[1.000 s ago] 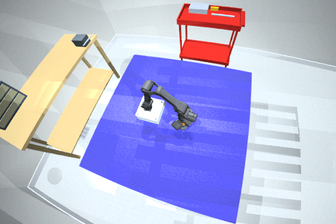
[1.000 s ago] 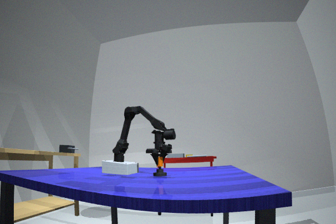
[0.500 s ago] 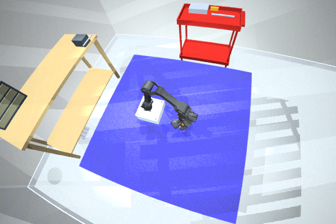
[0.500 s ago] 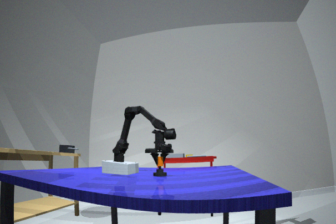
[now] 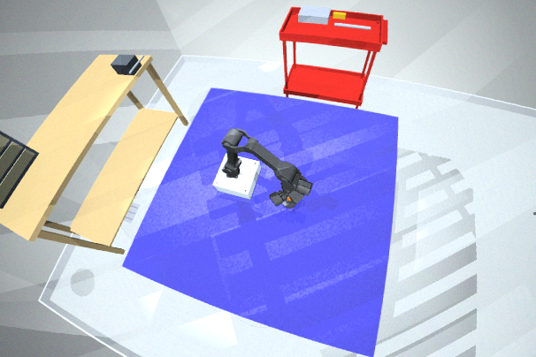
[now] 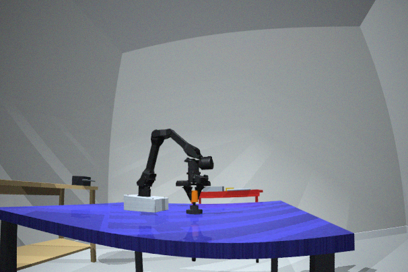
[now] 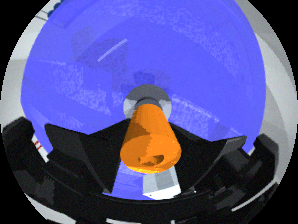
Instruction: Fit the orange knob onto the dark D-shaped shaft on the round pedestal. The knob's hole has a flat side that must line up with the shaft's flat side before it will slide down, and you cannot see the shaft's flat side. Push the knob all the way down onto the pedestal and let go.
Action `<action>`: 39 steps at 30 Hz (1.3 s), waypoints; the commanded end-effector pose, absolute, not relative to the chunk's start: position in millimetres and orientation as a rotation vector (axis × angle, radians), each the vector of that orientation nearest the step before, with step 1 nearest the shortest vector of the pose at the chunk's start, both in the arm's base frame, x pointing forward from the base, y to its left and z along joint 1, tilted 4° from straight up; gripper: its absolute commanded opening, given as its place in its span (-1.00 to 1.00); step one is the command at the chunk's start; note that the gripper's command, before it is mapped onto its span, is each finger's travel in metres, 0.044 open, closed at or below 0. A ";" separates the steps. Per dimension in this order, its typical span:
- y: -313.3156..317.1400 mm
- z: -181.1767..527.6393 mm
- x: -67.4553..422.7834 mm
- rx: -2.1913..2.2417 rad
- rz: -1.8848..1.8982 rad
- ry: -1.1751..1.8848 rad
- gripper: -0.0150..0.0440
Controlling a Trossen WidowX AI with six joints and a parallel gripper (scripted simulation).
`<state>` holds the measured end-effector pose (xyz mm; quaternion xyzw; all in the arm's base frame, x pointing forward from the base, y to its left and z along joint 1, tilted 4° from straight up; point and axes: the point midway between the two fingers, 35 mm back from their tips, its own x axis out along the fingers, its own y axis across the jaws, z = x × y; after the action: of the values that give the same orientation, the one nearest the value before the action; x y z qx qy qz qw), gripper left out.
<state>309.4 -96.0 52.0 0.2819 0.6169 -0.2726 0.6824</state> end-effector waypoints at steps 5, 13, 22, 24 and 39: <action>-96.0 51.0 308.8 0.634 -0.615 1.383 -0.49; -96.4 56.8 309.3 0.641 -0.621 1.381 -0.49; -96.4 53.6 310.8 0.801 -0.766 1.329 -0.49; -96.3 53.2 310.7 0.801 -0.766 1.329 -0.49; -96.4 51.6 309.9 0.801 -0.766 1.329 -0.49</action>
<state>309.9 -96.0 52.1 0.3515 0.5859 -0.3356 0.6485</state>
